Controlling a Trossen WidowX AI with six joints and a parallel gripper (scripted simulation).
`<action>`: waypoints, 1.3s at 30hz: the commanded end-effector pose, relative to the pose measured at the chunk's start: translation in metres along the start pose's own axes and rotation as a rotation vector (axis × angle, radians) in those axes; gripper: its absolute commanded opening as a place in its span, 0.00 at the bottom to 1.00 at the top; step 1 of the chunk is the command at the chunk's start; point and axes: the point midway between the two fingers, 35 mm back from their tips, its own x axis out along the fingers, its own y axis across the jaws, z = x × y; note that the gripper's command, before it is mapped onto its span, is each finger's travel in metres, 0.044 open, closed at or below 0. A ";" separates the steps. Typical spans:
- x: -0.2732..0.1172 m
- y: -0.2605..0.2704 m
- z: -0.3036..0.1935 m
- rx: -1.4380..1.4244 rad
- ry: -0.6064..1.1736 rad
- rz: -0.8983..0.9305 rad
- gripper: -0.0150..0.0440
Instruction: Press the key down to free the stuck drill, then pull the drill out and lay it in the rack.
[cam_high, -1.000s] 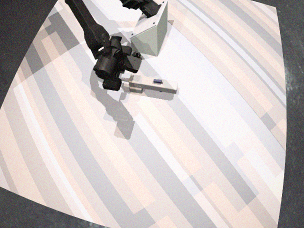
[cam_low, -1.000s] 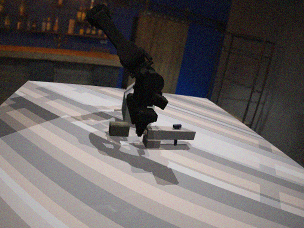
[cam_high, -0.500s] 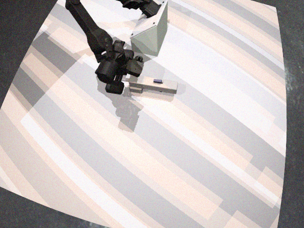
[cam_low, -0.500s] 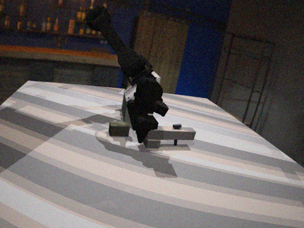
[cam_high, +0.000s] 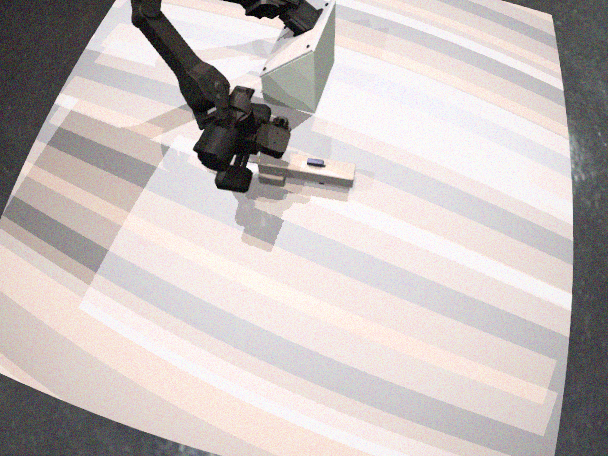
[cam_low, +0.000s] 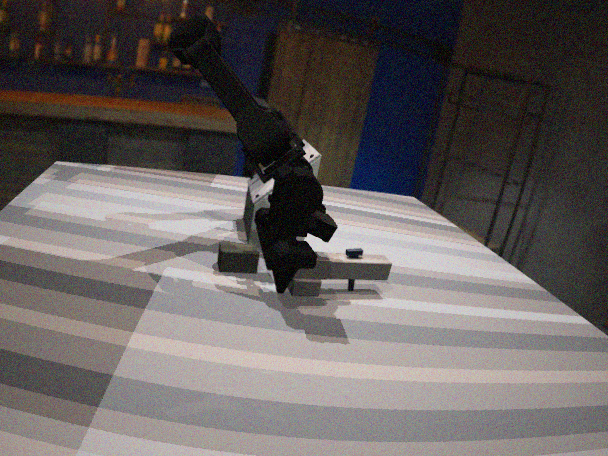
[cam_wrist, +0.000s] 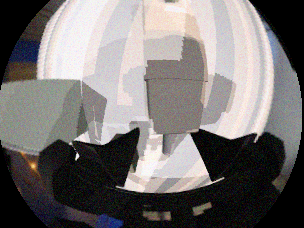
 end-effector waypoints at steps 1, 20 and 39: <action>-0.001 0.000 0.000 0.001 0.000 -0.001 0.78; 0.000 0.000 -0.001 0.000 0.001 -0.001 0.25; -0.001 0.000 -0.024 -0.005 0.006 0.001 0.25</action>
